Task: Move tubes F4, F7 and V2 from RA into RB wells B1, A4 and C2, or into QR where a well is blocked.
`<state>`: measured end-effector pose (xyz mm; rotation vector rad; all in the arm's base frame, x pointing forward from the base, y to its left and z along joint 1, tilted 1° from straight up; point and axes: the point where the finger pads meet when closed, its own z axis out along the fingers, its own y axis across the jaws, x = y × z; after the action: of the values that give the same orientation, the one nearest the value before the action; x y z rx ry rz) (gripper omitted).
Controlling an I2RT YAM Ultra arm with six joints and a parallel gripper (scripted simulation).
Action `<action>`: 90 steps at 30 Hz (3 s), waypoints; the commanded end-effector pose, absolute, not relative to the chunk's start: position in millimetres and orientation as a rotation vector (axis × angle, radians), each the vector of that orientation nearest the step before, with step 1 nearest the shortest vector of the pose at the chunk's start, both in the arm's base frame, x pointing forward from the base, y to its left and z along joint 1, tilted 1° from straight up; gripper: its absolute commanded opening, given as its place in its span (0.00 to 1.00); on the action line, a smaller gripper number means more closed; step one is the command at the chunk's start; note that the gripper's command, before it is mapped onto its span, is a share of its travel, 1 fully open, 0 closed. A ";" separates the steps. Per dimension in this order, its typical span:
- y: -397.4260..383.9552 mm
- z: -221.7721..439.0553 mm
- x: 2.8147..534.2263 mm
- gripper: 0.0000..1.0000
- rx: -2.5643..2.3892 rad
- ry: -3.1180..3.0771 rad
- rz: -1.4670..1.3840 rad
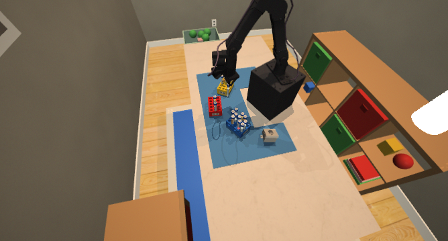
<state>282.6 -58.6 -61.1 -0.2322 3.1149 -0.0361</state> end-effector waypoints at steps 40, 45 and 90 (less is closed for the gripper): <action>-91.2 -59.7 304.4 0.00 -0.902 3.005 -0.026; -89.0 -59.5 313.6 0.00 -0.921 2.999 -0.026; -104.1 -56.4 369.5 0.00 -0.897 2.999 -0.043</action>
<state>369.0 -105.7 -59.4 -0.8937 2.9955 -0.0499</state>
